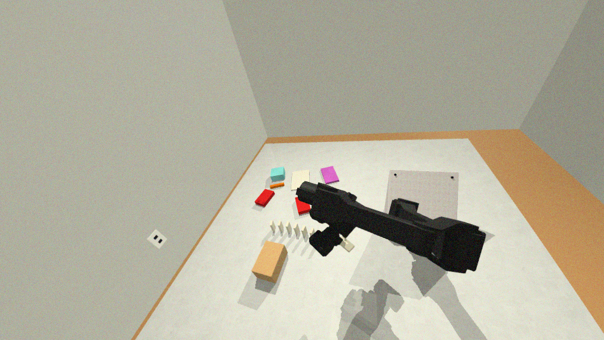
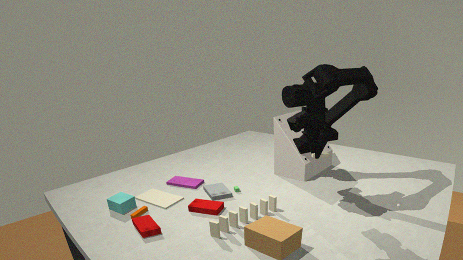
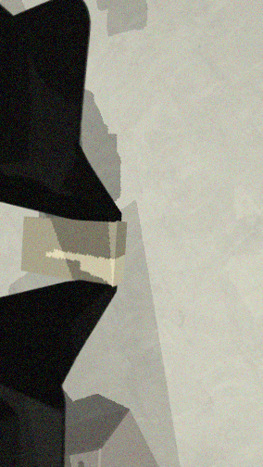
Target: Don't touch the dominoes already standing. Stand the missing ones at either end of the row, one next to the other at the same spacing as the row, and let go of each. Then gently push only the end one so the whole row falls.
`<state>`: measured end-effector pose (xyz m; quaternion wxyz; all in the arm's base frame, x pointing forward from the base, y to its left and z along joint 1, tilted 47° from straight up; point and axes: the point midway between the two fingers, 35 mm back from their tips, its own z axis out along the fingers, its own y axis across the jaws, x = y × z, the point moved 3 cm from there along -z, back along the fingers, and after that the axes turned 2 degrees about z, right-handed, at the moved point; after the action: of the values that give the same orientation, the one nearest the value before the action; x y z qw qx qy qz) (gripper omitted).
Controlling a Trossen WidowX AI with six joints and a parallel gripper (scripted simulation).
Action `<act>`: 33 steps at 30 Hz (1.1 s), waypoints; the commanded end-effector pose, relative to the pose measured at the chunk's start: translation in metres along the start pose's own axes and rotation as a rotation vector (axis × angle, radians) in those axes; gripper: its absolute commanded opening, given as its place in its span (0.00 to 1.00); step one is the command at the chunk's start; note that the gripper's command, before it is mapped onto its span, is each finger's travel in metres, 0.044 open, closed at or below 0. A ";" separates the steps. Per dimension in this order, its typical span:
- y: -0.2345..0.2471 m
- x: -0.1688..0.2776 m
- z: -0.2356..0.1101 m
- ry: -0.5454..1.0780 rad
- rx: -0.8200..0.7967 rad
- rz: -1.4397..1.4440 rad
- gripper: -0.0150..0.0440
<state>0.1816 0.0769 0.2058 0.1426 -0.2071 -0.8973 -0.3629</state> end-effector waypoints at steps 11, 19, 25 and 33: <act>0.066 0.027 -0.003 0.000 -0.014 -0.435 0.44; 0.058 0.028 0.009 -0.027 0.088 -0.431 0.44; 0.048 0.028 0.022 -0.083 0.211 -0.427 0.44; 0.037 0.027 0.037 -0.188 0.347 -0.428 0.44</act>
<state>0.1750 0.1346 0.2195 0.0306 -0.0132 -0.9715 -0.2347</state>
